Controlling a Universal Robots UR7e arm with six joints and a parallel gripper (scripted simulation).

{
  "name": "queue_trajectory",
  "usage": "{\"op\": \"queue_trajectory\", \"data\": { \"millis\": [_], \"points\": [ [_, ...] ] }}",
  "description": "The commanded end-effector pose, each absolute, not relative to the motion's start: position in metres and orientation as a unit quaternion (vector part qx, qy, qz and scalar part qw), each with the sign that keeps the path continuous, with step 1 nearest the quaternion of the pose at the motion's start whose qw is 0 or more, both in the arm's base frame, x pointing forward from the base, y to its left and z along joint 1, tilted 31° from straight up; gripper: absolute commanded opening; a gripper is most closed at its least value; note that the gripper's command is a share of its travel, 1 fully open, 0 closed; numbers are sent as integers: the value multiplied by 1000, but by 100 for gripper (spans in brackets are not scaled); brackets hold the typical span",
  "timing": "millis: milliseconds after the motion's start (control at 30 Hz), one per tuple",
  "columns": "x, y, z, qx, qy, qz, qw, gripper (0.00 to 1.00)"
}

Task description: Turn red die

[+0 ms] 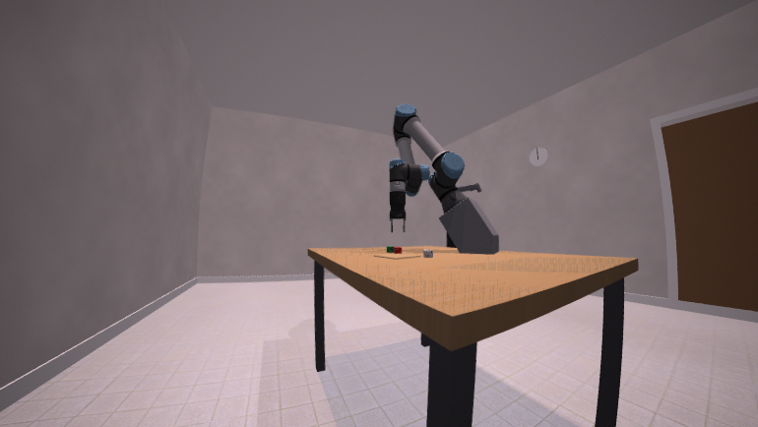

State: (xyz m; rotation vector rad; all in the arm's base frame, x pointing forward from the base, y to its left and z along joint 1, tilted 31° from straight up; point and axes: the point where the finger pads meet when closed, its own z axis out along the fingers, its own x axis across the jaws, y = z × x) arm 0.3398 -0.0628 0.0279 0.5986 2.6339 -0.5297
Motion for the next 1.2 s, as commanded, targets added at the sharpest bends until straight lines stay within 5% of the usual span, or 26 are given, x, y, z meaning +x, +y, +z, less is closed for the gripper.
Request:
{"op": "queue_trajectory", "data": {
  "millis": [0,733,767,1167],
  "points": [
    [342,-64,24,132,953,-201,182,100],
    [346,-64,18,6,962,-223,154,100],
    [346,-64,18,6,962,-223,154,87],
    [346,-64,18,6,962,-223,154,87]
  ]
}}
